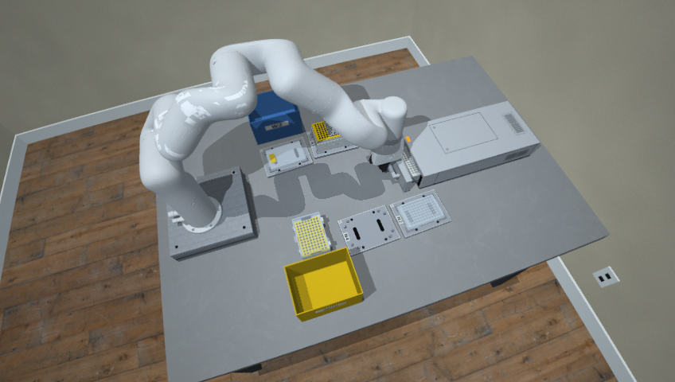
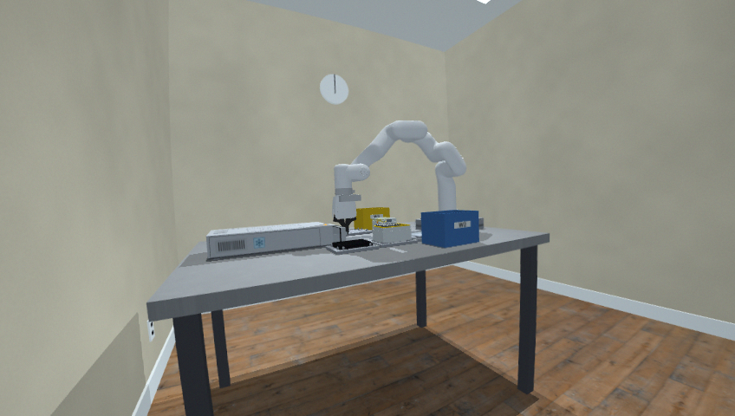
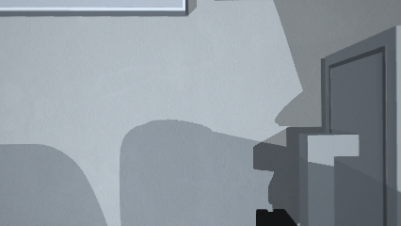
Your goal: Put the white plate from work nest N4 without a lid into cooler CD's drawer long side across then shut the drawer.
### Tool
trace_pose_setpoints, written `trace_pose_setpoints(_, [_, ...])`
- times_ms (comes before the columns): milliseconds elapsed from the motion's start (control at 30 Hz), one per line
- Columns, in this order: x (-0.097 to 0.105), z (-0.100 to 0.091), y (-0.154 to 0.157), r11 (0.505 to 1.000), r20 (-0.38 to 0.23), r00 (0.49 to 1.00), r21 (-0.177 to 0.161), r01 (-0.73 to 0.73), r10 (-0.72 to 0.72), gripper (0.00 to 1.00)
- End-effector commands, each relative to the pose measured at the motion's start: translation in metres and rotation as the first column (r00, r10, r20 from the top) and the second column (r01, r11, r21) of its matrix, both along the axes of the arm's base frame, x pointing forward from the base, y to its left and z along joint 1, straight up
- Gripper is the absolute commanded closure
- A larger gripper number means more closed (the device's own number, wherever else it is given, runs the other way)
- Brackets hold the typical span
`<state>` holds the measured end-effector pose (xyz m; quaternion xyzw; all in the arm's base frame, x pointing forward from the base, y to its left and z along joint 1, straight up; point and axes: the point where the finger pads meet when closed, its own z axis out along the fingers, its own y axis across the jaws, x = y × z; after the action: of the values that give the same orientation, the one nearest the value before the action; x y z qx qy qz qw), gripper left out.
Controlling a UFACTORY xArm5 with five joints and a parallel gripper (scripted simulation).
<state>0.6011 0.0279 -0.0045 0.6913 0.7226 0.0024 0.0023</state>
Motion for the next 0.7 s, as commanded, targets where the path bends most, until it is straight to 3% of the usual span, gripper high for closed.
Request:
trace_pose_setpoints(0, [0.009,0.002,0.000,1.000,0.004,1.000,-0.005,0.000,0.000,1.00])
trace_pose_setpoints(667, [0.035,0.002,0.002,1.000,0.004,1.000,-0.005,0.000,0.000,1.00])
